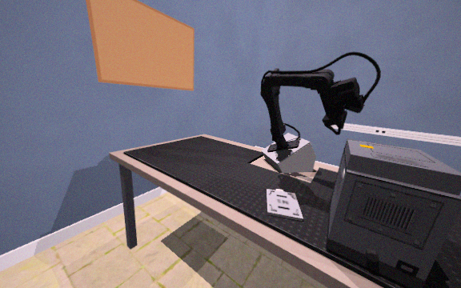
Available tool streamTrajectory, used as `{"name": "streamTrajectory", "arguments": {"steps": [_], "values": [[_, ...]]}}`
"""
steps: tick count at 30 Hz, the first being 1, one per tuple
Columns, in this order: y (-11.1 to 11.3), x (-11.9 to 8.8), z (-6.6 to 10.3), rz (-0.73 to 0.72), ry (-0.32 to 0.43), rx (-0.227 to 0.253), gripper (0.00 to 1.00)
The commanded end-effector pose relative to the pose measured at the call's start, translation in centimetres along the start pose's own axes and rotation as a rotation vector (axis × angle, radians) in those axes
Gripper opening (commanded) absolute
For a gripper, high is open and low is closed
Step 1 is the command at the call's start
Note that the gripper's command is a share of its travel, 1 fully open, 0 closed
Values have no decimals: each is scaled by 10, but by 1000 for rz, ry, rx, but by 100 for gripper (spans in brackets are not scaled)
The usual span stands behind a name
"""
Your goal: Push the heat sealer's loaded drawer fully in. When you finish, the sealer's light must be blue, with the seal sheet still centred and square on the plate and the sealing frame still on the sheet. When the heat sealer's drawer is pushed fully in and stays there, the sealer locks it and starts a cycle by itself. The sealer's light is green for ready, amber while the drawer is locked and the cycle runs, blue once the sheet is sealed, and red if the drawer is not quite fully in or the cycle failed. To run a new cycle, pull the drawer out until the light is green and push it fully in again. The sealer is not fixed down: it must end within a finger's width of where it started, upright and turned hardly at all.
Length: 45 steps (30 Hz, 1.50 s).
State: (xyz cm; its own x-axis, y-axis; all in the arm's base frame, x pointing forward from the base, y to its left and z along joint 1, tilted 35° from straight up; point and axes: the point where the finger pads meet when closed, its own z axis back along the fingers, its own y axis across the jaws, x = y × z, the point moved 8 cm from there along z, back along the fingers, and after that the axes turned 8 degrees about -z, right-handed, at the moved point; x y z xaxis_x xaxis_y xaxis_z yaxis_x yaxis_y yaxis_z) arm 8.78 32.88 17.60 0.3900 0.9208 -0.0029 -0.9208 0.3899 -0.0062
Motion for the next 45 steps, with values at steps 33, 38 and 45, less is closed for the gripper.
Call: {"name": "streamTrajectory", "arguments": {"steps": [33,38,45], "values": [[22,20,-37,88,52,-153,45],[29,22,-58,124,118,-236,45],[34,28,-79,150,146,-290,45]]}}
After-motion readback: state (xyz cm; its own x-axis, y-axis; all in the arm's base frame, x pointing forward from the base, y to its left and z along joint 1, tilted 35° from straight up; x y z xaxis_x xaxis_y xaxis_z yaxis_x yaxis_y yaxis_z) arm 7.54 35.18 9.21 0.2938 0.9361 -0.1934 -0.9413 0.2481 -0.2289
